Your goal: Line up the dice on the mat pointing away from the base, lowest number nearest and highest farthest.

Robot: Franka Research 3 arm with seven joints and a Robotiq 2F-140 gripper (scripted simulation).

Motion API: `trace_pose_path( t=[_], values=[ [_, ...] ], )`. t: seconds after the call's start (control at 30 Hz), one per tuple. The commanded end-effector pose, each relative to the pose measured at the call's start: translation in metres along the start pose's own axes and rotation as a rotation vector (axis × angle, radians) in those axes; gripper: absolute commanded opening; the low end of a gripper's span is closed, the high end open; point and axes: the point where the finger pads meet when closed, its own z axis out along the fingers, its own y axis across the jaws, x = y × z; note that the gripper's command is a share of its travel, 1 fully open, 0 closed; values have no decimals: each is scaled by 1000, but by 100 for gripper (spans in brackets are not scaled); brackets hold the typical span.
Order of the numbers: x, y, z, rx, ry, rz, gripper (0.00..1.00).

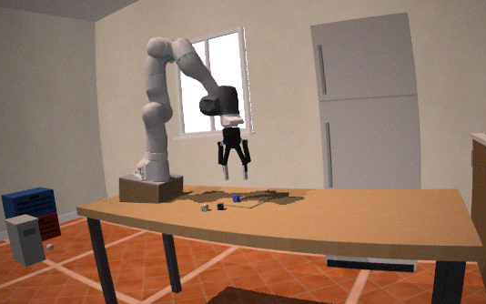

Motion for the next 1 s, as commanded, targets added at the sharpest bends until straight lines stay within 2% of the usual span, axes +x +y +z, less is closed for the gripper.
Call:
trace_pose_path(
  t=[0.0,0.53,0.6,0.97],
  values=[
    [0,5,1,-13,5,40,100],
    [1,3,1,-10,4,37,100],
    [19,4,3,-11,5,207,100],
    [46,7,5,-12,6,467,100]
  ],
)
